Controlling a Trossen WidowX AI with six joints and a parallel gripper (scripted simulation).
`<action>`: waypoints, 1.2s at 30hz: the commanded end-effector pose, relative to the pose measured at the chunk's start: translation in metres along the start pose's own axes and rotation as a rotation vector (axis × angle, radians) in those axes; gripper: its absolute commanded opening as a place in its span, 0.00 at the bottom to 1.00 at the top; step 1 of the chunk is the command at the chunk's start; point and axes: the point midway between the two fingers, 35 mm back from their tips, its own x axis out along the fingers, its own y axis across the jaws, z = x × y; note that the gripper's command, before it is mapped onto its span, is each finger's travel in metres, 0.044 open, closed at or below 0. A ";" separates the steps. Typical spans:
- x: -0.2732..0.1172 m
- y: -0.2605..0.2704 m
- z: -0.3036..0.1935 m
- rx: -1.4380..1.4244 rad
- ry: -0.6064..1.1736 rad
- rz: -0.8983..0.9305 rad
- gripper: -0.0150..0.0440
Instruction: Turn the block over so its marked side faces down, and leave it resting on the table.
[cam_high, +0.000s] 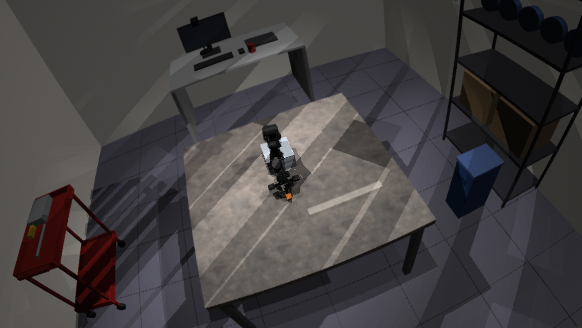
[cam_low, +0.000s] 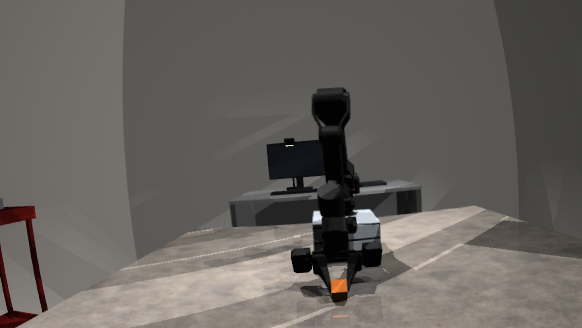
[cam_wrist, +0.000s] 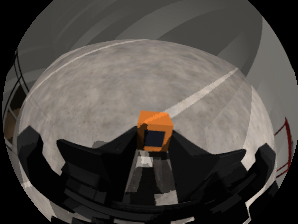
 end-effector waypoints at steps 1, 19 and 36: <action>-0.005 0.002 0.000 0.004 -0.036 0.006 0.25; -0.005 0.002 0.000 0.004 -0.038 0.006 0.25; -0.005 0.002 0.000 0.004 -0.038 0.006 0.97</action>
